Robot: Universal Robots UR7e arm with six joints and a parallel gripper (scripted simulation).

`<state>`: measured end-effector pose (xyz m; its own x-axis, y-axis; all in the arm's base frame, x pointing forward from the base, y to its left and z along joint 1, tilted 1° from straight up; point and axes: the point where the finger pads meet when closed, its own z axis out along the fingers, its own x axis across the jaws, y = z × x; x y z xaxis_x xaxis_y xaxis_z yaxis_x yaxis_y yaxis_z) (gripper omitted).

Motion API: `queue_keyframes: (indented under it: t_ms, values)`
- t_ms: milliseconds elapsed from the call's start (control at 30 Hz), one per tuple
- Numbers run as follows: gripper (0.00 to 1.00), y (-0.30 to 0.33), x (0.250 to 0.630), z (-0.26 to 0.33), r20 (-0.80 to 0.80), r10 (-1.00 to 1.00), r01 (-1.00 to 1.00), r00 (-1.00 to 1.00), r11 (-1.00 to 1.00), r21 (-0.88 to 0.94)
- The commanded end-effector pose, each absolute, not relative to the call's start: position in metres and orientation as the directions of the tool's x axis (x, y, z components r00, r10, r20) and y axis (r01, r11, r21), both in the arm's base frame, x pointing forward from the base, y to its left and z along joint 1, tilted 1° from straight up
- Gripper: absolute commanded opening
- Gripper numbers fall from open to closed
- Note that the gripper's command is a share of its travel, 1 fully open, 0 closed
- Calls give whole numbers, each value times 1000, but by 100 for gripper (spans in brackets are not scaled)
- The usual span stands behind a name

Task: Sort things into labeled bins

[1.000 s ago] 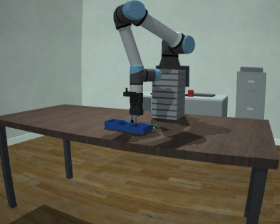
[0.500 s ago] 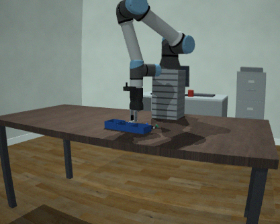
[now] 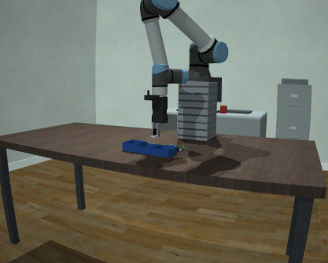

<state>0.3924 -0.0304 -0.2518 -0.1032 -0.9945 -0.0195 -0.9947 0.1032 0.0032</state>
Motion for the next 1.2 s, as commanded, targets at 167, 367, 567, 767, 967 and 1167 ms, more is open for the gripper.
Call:
queue_keyframes:
  t_ms: [167,367,567,767,967,1167]
  values:
    - [49,-30,393,-251,-19,-994,-995,-103,103,3]
    - [49,-27,416,-252,-19,-959,-959,-284,284,7]
    - [49,-23,440,-252,-20,-899,-899,-438,438,7]
    - [49,-19,464,-252,-25,-797,-797,-604,604,7]
    - [49,-19,464,-252,-26,-665,-666,-746,746,9]
    - [49,-19,464,-252,-23,-526,-526,-850,850,16]
